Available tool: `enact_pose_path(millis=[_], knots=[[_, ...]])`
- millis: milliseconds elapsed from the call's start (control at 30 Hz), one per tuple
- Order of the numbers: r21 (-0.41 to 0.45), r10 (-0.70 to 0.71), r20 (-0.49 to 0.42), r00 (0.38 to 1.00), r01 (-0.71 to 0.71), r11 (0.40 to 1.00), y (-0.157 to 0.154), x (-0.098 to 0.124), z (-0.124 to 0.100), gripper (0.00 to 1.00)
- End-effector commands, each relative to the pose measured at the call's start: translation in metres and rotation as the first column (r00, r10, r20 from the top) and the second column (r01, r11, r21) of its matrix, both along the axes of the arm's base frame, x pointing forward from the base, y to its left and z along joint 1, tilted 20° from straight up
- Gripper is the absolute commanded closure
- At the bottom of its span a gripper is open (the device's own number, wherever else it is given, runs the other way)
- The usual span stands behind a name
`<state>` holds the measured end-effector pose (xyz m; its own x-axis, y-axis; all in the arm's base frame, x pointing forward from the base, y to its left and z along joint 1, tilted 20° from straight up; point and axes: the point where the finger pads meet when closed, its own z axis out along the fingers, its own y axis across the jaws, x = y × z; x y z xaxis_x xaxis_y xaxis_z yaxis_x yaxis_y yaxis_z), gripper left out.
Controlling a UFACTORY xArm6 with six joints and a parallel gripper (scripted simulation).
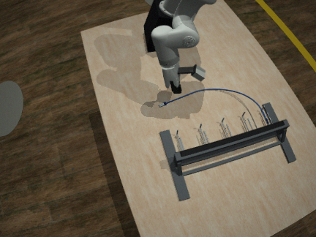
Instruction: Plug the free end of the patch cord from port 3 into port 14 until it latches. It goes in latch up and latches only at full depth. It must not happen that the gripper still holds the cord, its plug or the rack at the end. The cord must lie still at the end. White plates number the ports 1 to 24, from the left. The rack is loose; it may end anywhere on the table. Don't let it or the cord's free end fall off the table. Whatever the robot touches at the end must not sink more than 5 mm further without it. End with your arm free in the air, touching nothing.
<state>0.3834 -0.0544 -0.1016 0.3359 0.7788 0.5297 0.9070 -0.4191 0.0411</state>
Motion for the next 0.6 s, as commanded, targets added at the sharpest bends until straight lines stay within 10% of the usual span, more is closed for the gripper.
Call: enact_pose_path(millis=[0, 567], knots=[[-0.062, 0.153, -0.015, 0.988, -0.154, 0.986, -0.008, -0.004, -0.008, 1.00], [-0.216, 0.512, -0.049, 0.858, -0.510, 0.833, -0.034, -0.006, -0.027, 1.00]])
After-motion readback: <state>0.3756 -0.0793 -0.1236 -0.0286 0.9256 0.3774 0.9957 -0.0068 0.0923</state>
